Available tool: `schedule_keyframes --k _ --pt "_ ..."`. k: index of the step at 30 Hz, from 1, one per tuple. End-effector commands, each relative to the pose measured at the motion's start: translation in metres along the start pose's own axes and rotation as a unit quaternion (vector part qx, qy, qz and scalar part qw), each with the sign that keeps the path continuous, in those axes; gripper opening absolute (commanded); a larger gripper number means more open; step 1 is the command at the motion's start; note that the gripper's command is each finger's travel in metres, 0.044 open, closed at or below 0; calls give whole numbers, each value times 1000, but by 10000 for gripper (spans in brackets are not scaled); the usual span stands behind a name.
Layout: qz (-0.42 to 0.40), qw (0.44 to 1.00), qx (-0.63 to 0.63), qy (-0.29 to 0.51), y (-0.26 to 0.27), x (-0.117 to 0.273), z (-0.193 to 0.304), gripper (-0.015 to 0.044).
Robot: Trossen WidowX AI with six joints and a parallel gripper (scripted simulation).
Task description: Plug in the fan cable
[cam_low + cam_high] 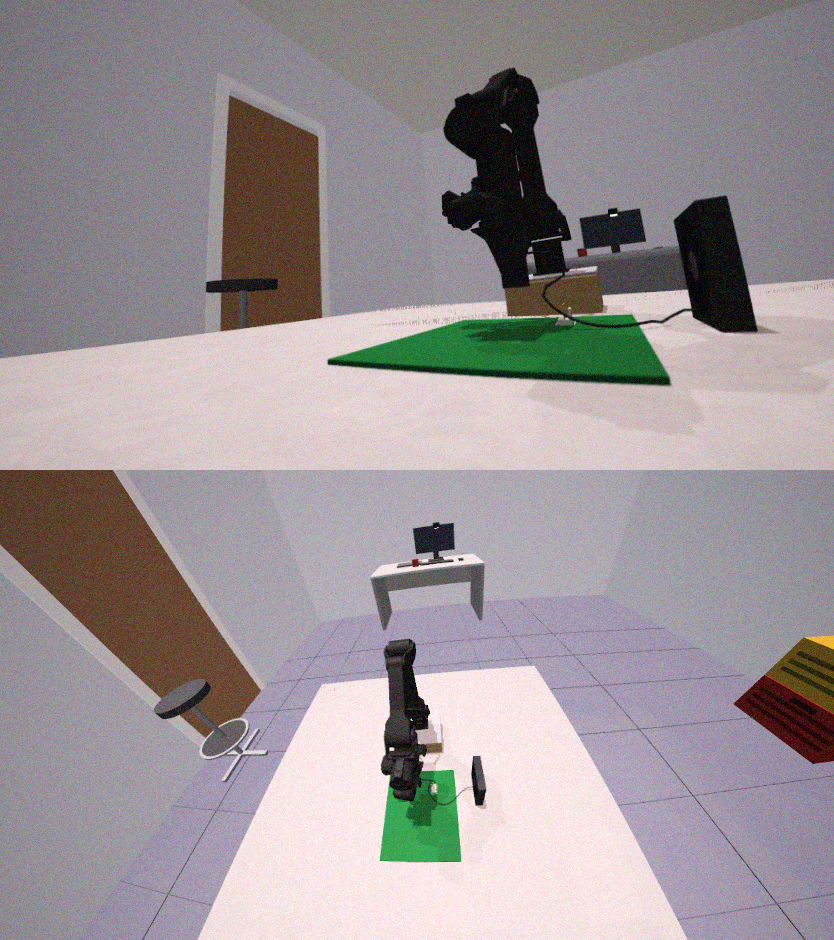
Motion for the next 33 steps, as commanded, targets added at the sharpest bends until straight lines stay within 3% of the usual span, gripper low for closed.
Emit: schedule_keyframes --k 1,17,33 --pt "0 998 61 -1 -1 0 4 0" --pt "0 943 333 -1 -9 0 21 0" --pt "0 816 578 0 -18 0 37 0"
Point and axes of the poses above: the point midway between the two fingers, 35 mm back from their tips, its own x axis back along the fingers, its own y axis across the jaws, z = x × y, the point moved 1 cm from there along x, back along the fingers, and after that the axes turned 14 degrees about -x, right-handed, at the moved point
